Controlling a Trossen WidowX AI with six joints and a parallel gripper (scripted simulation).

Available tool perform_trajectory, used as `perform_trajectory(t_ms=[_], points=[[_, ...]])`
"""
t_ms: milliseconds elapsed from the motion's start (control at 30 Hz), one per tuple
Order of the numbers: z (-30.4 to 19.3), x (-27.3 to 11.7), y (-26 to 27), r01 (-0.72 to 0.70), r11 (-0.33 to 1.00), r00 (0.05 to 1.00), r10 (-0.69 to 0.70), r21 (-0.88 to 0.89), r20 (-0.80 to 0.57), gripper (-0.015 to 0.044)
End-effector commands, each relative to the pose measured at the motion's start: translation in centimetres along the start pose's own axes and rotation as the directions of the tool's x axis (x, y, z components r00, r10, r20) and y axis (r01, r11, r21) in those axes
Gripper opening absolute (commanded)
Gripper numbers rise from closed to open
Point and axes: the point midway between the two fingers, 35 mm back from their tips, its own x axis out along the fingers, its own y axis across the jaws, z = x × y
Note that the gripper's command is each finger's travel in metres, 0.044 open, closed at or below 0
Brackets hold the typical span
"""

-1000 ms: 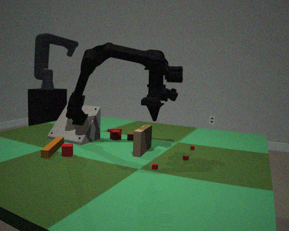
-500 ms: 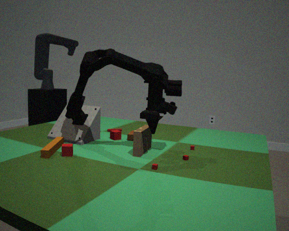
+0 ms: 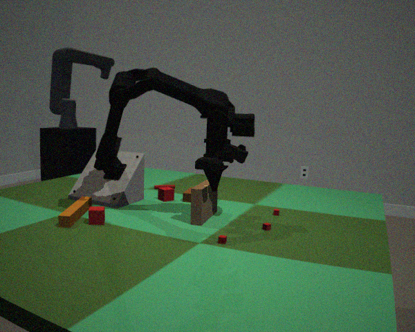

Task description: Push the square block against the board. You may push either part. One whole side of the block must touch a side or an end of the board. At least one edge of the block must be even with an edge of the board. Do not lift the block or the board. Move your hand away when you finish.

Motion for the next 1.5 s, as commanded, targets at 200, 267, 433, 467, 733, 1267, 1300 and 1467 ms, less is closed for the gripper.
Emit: perform_trajectory(t_ms=[200,267,433,467,733,1267,1300,1467], points=[[-1.5,0.0,-0.1,0.003,1.000,1.000,-0.003,0.002,-0.001,0.0000],[-1.8,0.0,-0.1,0.003,1.000,1.000,-0.003,0.002,-0.001,0.0000],[-2.5,0.0,0.0,0.003,1.000,1.000,-0.003,0.002,-0.002,0.0000],[-2.7,0.0,0.0,0.003,1.000,1.000,-0.003,0.002,-0.002,0.0000],[-3.9,0.1,0.0,0.003,1.000,1.000,-0.003,0.001,-0.002,0.0000],[-2.6,0.0,0.0,0.003,1.000,1.000,-0.003,0.002,-0.002,0.0000],[-2.4,0.0,-0.1,0.003,1.000,1.000,-0.003,0.002,-0.002,0.0000],[-1.6,0.0,-0.1,0.003,1.000,1.000,-0.003,0.002,-0.001,0.0000]])
